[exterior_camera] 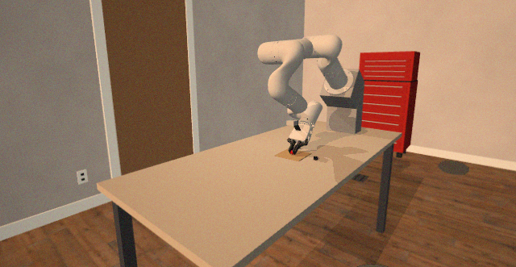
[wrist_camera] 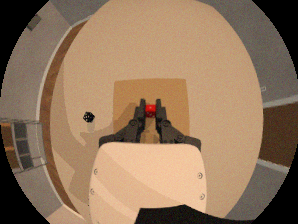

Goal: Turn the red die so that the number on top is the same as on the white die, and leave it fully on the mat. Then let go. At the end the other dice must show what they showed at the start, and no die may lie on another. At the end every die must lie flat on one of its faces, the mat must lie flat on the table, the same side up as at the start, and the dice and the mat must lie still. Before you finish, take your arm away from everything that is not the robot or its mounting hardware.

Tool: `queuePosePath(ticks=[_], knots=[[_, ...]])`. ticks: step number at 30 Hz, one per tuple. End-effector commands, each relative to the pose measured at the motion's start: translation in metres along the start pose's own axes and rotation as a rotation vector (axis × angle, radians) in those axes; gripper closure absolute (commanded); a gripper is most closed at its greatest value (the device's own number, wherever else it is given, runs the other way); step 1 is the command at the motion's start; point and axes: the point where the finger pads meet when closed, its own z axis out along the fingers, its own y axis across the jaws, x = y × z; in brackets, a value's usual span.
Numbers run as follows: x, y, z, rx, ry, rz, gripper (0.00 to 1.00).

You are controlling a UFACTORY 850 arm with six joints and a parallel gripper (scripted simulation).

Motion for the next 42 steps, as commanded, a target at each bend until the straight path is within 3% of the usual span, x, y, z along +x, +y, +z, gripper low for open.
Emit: queuePosePath(ticks=[1, 31, 42], knots=[[0.0002, 0.0, -0.0002, 0.0, 0.0, 0.0, 0.89], [0.0002, 0.0, -0.0002, 0.0, 0.0, 0.0, 0.89], [0.0002, 0.0, -0.0002, 0.0, 0.0, 0.0, 0.77]])
